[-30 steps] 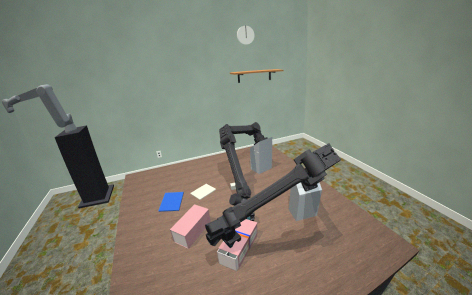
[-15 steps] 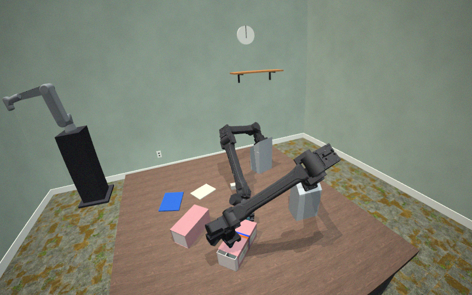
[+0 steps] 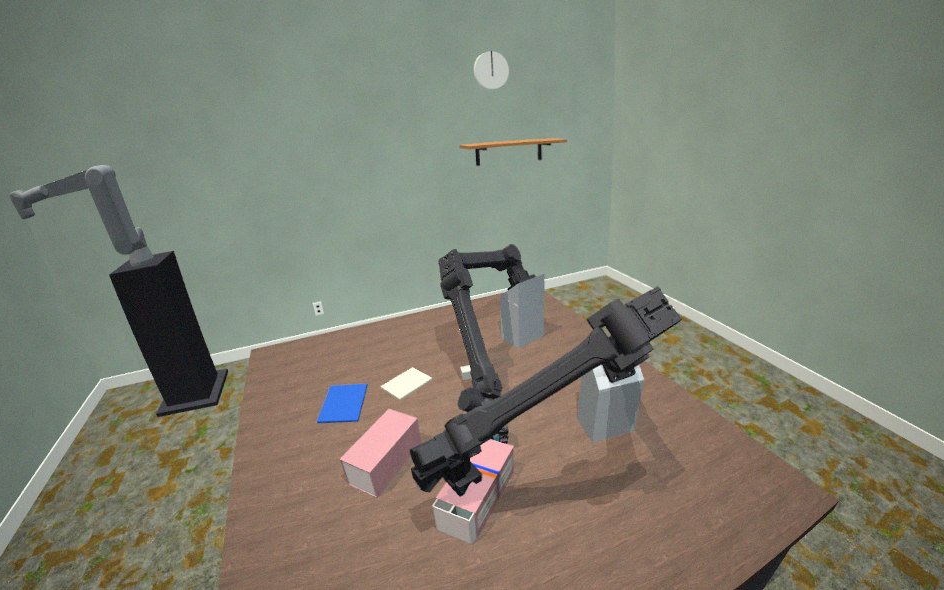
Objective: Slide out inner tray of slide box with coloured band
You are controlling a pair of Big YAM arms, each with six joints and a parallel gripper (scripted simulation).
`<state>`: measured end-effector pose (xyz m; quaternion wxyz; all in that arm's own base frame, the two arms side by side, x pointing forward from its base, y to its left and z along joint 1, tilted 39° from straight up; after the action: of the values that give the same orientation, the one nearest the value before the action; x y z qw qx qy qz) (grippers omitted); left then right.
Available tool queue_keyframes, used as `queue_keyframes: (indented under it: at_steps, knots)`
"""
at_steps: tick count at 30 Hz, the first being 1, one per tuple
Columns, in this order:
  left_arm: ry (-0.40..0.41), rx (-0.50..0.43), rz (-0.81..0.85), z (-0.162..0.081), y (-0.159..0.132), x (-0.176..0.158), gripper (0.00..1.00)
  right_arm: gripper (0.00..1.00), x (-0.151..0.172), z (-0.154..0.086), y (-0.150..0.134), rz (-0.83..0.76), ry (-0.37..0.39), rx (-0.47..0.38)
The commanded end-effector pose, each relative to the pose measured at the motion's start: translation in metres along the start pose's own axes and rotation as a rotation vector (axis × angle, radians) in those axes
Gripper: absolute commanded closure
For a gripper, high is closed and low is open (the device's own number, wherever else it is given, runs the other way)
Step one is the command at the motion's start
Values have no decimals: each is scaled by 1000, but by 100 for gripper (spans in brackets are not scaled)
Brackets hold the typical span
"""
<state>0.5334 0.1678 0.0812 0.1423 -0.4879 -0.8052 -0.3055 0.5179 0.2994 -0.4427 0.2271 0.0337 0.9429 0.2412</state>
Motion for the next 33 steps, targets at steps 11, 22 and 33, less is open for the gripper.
queue_keyframes:
  at_steps: [11, 22, 33]
  knots:
    - [25, 97, 17, 45, -28, 1, 100, 100, -27, 16, 1, 15, -60, -21]
    - [24, 97, 17, 45, -28, 1, 100, 100, -44, -17, 18, -10, -92, -51]
    - [24, 97, 17, 45, -28, 0, 100, 100, -40, -33, 15, -10, -95, -52]
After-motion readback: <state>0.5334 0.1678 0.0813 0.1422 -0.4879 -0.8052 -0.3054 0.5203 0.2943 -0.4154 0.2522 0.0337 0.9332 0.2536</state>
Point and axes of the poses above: on each arm, the point where the finger pads meet when closed, its own z axis out along the fingers, its own x axis across the jaws, y = z × x, the point moved 6 cm from there along -z, back along the fingers, and after that the axes turned 10 degrees about -z, right-handed, at the moved point
